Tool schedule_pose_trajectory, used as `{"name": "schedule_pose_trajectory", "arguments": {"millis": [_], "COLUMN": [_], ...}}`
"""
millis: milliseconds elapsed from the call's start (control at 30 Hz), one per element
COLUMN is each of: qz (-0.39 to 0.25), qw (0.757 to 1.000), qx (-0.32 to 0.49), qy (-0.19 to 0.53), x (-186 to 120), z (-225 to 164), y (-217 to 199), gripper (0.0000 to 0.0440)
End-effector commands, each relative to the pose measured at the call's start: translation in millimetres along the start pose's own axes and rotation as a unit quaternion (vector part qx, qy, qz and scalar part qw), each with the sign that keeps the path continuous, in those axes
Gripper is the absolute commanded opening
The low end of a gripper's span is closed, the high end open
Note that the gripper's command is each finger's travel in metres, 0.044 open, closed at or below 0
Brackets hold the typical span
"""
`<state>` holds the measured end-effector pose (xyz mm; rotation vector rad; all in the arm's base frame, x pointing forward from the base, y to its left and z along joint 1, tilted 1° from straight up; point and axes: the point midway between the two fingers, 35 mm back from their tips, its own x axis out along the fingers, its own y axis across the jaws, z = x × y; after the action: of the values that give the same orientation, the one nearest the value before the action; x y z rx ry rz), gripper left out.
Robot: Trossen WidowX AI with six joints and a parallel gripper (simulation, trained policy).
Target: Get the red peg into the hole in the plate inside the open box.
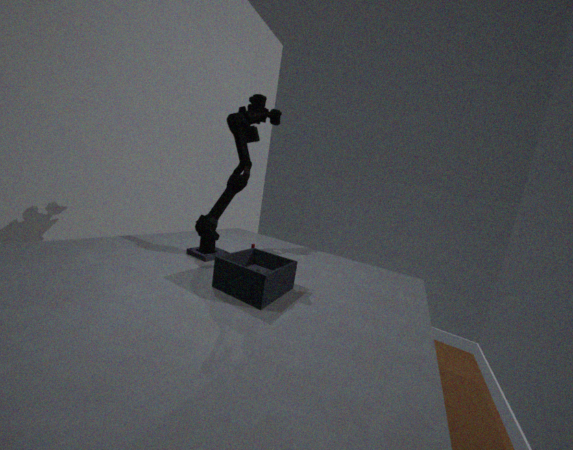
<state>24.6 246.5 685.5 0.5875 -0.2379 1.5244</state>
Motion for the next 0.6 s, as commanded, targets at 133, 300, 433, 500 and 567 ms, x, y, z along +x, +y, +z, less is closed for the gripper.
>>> {"name": "schedule_pose_trajectory", "arguments": {"millis": [133, 300, 433, 500, 567], "qz": [0.035, 0.077, 0.114, 0.133, 0.154], "qw": [0.996, 0.985, 0.971, 0.962, 0.952], "qx": [0.045, 0.093, 0.130, 0.149, 0.167], "qy": [-0.066, -0.124, -0.168, -0.188, -0.207], "x": [-18, -41, -63, -74, -86], "z": [35, 67, 92, 103, 115], "y": [16, 33, 44, 50, 55], "gripper": [0.0440, 0.0440, 0.0440, 0.0440, 0.0440]}}
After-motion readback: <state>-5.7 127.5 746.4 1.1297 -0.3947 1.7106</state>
